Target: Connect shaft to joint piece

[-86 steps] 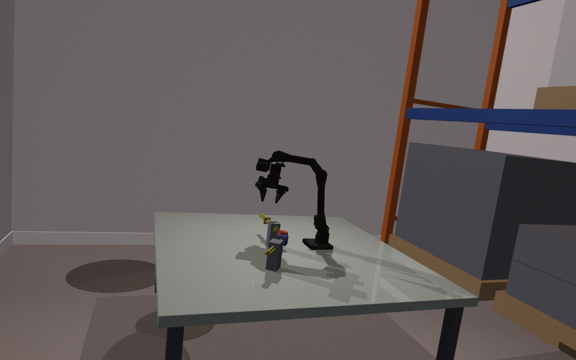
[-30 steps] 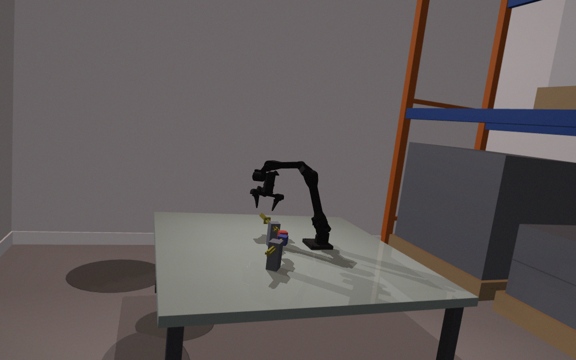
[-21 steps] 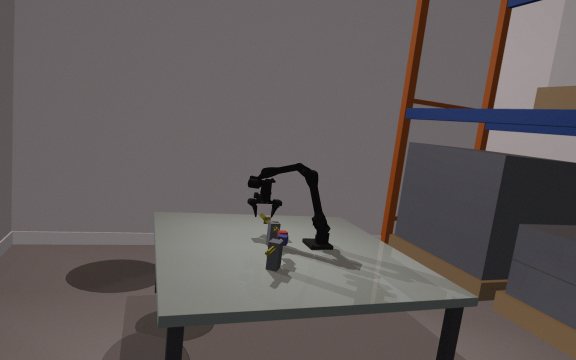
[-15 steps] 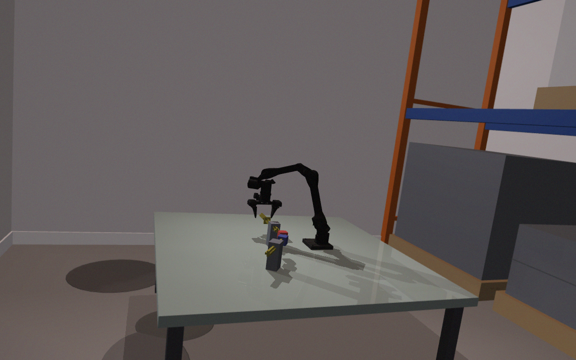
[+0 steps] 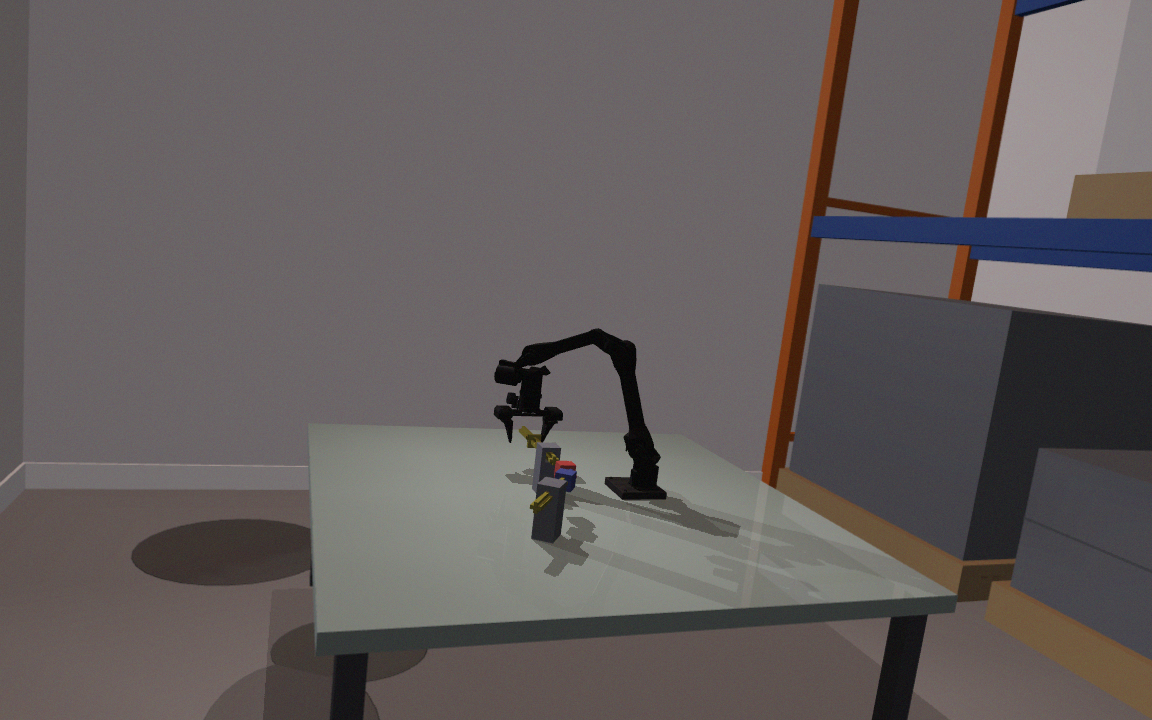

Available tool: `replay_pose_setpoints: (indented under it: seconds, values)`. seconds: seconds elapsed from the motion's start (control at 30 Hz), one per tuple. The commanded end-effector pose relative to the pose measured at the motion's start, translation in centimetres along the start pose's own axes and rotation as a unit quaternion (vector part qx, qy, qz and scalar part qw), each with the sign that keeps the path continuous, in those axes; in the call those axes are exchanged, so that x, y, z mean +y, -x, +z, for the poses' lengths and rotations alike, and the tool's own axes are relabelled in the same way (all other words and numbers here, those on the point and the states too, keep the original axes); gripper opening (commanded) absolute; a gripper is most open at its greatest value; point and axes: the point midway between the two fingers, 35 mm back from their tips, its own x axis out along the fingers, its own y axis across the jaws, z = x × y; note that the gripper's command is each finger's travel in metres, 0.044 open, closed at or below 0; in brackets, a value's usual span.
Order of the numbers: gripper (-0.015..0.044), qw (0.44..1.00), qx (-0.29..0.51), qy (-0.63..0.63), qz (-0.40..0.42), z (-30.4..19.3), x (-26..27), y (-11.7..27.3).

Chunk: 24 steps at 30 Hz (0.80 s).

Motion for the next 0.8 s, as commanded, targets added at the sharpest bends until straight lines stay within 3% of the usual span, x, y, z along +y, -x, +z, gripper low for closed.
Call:
replay_pose_setpoints:
  seconds: [0.0, 0.1, 0.53, 0.77]
  values:
    - [0.0440, 1.000, 0.001, -0.003, -0.004, -0.10, -0.20, -0.78]
    - [0.0440, 1.000, 0.001, -0.003, -0.004, -0.10, -0.21, -1.01]
    - [0.0102, 1.000, 0.001, -0.003, -0.004, -0.10, -0.21, -1.01]
    - [0.0102, 1.000, 0.001, -0.003, -0.004, -0.10, -0.21, -1.01]
